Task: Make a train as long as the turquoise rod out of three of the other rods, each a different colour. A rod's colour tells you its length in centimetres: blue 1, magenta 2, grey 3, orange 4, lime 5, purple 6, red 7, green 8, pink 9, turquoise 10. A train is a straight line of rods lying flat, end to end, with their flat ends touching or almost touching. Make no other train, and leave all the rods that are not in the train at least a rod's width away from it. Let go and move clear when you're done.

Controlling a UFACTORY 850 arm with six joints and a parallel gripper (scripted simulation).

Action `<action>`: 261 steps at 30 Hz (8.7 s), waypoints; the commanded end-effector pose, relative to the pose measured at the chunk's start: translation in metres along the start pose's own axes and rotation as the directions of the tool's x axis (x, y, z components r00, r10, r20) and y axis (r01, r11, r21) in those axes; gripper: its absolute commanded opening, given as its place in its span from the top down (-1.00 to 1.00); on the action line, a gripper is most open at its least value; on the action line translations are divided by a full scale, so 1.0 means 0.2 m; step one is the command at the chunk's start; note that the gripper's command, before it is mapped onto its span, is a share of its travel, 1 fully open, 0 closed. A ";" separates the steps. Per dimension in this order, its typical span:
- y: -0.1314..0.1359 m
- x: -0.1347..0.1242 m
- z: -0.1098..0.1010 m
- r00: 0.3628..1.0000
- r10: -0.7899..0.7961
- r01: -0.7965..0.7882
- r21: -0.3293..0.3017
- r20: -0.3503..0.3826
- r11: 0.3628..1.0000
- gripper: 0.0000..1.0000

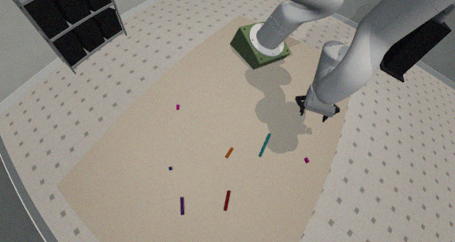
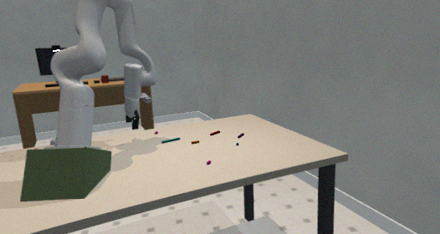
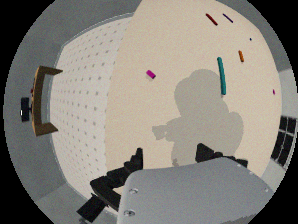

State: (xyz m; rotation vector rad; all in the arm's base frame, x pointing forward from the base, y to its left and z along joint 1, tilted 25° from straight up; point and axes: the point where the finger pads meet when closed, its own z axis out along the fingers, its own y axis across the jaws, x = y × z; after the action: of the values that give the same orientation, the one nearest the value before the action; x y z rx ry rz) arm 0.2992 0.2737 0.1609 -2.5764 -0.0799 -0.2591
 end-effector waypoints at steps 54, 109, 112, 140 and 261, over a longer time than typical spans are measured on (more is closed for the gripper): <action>-0.01 0.12 0.07 0.983 0.164 -0.177 -0.192 -0.086 0.965 -1.00; 0.02 0.15 0.07 0.972 0.213 -0.228 -0.188 -0.097 0.955 -1.00; 0.10 0.22 0.05 0.928 0.350 -0.368 -0.171 -0.126 0.914 -1.00; 0.45 0.44 -0.03 0.570 0.798 -0.820 -0.074 -0.198 0.567 -1.00; 0.90 0.76 -0.14 -0.177 0.965 -0.983 0.088 -0.193 -0.163 -1.00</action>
State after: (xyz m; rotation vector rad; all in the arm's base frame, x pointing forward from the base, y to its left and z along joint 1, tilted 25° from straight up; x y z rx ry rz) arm 0.4617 0.1068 0.1207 -1.7748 2.0574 0.1362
